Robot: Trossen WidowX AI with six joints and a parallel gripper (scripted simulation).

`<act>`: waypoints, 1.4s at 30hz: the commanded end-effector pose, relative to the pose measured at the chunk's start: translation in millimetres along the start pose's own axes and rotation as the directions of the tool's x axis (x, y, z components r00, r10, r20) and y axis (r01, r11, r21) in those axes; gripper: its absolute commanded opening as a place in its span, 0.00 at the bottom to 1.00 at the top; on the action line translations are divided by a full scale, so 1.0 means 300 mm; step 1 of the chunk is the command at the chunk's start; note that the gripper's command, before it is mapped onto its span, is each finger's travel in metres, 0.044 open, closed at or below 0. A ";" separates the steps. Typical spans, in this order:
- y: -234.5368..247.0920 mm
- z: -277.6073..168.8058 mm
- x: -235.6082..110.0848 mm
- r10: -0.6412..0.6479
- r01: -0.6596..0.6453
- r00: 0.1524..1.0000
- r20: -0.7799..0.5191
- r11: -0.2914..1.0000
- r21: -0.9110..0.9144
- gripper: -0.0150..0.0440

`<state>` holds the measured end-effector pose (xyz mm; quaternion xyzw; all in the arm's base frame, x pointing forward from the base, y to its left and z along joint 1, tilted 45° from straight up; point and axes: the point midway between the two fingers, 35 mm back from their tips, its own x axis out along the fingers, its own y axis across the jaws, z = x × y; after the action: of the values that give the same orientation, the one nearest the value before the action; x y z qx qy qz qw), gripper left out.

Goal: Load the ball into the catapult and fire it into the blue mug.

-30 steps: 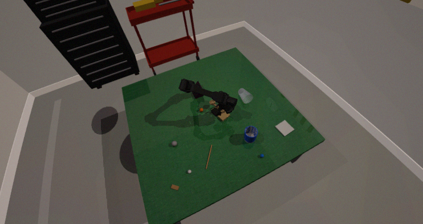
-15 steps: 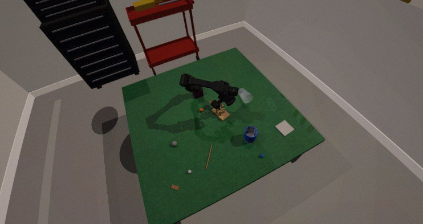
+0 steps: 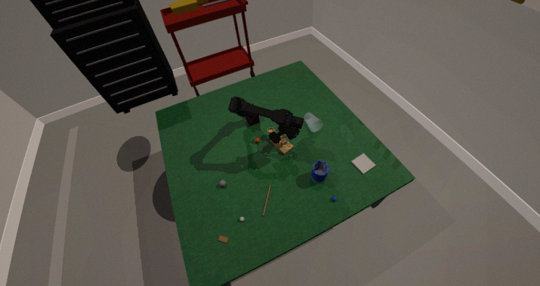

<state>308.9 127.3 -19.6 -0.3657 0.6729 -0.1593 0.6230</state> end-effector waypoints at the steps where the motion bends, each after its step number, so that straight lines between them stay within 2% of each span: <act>1: 0.001 0.000 0.018 -0.005 0.005 1.000 0.006 1.000 -0.008 1.00; 39: -0.002 0.001 0.195 -0.007 0.007 1.000 0.006 1.000 -0.007 1.00; 42: -0.002 0.006 0.183 0.000 0.000 1.000 0.011 1.000 0.003 0.87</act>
<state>313.0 89.0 -59.4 -0.3659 0.6693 -0.1586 0.6269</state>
